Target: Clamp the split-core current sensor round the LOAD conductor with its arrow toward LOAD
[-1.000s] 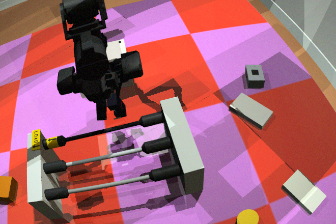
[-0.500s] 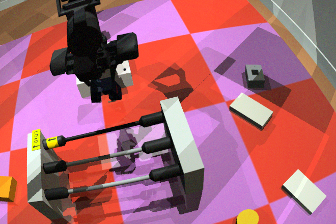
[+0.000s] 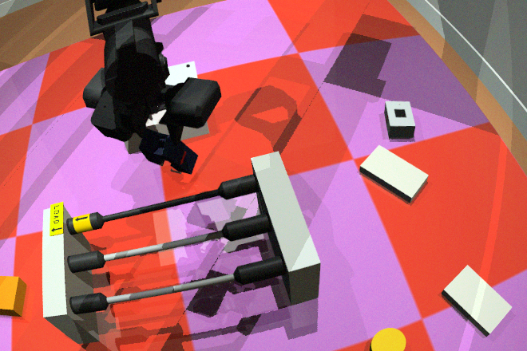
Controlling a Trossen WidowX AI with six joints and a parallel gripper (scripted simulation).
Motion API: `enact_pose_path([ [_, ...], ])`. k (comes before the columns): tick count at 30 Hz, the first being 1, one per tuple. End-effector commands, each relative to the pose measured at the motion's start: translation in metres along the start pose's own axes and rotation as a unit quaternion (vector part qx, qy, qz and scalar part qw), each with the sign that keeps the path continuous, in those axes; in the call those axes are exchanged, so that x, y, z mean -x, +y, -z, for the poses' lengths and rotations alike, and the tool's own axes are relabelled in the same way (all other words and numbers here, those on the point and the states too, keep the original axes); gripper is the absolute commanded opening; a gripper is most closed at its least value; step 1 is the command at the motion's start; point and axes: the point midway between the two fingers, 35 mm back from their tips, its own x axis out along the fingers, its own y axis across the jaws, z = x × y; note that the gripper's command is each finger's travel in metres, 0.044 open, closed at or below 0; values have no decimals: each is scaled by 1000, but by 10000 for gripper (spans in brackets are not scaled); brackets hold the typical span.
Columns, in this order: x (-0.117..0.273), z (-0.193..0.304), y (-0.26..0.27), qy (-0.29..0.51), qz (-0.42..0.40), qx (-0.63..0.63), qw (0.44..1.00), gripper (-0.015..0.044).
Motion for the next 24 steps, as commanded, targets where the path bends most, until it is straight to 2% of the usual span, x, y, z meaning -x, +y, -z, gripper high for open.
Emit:
enact_pose_path([
  [1, 1, -6, 4, -5, -1, -64, 998, 0],
  [12, -1, -19, 12, -5, -2, -251, 968, 0],
  [24, -5, -33, 22, -4, -4, -445, 896, 0],
])
